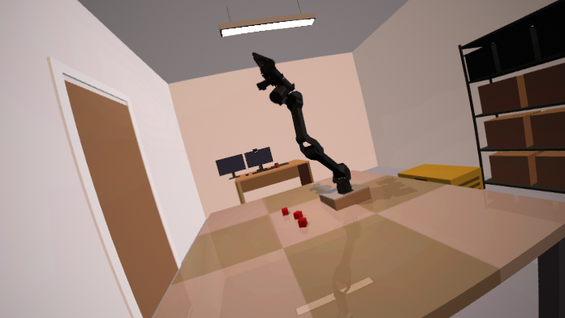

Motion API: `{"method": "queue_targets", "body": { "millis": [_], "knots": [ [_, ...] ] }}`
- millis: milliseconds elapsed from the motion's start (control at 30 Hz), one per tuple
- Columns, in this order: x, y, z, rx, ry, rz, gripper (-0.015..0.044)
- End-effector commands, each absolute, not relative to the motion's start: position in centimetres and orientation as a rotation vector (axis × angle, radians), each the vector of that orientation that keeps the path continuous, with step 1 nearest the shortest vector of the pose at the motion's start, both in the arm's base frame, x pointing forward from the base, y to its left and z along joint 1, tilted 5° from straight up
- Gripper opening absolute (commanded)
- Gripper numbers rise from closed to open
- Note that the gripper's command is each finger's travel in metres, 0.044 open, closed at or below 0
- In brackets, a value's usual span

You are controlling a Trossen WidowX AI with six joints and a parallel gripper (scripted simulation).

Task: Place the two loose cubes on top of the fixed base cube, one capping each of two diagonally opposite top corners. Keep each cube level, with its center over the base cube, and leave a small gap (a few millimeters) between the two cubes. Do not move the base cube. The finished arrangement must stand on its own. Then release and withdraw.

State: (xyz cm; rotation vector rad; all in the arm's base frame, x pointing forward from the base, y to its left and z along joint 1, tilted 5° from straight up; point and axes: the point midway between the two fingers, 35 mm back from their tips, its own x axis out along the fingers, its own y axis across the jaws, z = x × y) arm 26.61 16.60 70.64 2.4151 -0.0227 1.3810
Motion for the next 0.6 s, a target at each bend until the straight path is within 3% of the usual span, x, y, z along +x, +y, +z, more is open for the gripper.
{"method": "queue_targets", "body": {
  "millis": [0,133,567],
  "knots": [
    [26.5,16.6,70.7,2.416,-0.023,1.386,0.0374],
    [23.5,16.1,71.8,2.428,-0.020,1.493,0.0269],
    [7.9,8.3,75.8,2.502,0.089,2.185,0.0265]
  ]
}}
